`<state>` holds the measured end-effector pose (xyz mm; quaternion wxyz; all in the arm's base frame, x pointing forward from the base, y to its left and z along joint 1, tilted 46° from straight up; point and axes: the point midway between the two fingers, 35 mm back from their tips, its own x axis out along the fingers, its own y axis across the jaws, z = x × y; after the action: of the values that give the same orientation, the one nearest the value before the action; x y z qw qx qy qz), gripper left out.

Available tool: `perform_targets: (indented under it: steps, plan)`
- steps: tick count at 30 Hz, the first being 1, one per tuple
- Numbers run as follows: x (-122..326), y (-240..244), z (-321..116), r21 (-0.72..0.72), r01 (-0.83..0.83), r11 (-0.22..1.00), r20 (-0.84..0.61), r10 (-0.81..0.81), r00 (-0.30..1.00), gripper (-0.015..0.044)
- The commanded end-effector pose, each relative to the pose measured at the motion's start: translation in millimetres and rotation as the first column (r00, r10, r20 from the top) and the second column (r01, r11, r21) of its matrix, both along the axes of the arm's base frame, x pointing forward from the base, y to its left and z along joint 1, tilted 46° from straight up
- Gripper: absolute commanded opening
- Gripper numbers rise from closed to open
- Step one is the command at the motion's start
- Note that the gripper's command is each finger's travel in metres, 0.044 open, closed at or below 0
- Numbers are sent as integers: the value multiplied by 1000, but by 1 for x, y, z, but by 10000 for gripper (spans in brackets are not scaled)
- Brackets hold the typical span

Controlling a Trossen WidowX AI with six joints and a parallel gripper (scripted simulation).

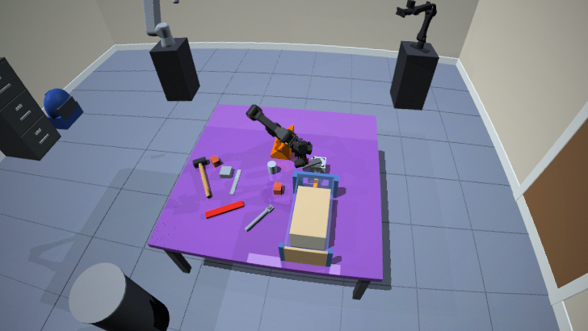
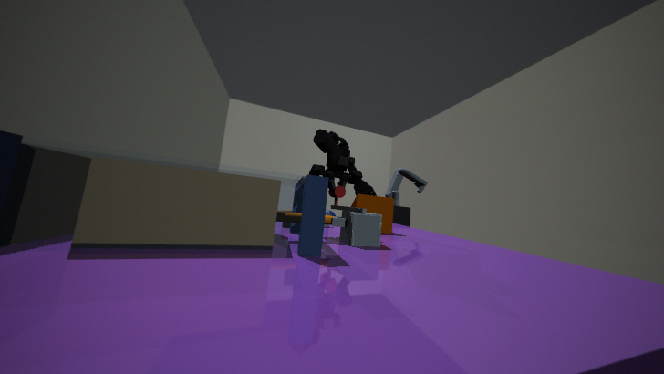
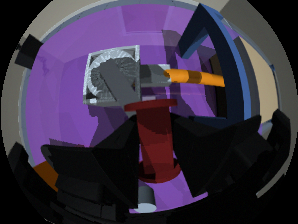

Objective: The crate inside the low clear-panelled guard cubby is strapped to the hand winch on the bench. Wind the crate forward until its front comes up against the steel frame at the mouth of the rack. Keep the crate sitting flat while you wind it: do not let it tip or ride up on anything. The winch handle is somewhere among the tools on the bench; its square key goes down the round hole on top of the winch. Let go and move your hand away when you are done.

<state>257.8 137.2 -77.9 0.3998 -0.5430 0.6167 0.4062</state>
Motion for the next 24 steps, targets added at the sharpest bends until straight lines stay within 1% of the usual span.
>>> perform_targets:
  steps: [1, 24]
  plan:
    - [17, 4, -9, 11, -1, 1000, 31, 1, 1000, 0]
    - [40, 24, -30, 13, -1, 1000, 34, 1, 999, 0]
